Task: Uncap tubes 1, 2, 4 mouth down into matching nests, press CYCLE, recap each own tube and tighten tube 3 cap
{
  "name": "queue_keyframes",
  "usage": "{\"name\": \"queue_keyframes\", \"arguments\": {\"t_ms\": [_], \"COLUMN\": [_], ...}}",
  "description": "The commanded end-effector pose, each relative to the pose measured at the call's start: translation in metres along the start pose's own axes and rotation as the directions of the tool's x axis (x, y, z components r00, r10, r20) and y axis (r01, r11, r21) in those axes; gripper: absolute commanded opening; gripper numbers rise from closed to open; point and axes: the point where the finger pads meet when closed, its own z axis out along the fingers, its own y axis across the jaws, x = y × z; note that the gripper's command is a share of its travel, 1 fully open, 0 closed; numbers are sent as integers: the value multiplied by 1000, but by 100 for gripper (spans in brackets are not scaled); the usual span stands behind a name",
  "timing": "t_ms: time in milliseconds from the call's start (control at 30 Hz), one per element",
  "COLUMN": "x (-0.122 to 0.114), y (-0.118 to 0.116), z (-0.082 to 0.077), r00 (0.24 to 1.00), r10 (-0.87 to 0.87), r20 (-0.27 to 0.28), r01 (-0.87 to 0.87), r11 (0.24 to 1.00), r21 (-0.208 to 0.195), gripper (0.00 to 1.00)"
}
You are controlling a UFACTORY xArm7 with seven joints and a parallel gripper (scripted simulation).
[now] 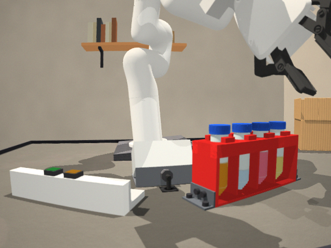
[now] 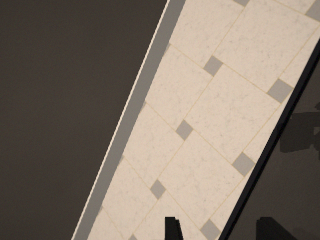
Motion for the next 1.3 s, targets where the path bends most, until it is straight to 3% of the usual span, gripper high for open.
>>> {"name": "queue_keyframes", "arguments": {"t_ms": [0,67,200,267,400,467,600,667,800,867,1000,1067,1233,1267], "x": [6,9,14,17,20,23,26,29,32,35,38,41,44,45], "y": [10,19,31,40,48,57,65,74,82,91,100,108,117,121], "z": [-3,-5,-8,-12,-15,-19,-22,-27,-32,-37,-42,-48,-54,-57], "r00": [999,999,999,998,998,997,997,996,996,995,995,994,994,994], "r10": [11,22,22,32,32,41,41,49,49,57,57,63,63,67], "r20": [31,45,45,58,58,69,69,77,77,84,84,89,89,90], "r01": [-9,-16,-16,-21,-21,-23,-23,-24,-24,-23,-23,-21,-21,-20], "r11": [999,993,993,984,984,970,970,954,954,933,933,910,910,896], "r21": [-50,-114,-115,-179,-179,-240,-240,-300,-300,-358,-358,-414,-414,-444], "gripper": [46,46,46,46,46,46,46,46,46,46,46,46,46,46]}}
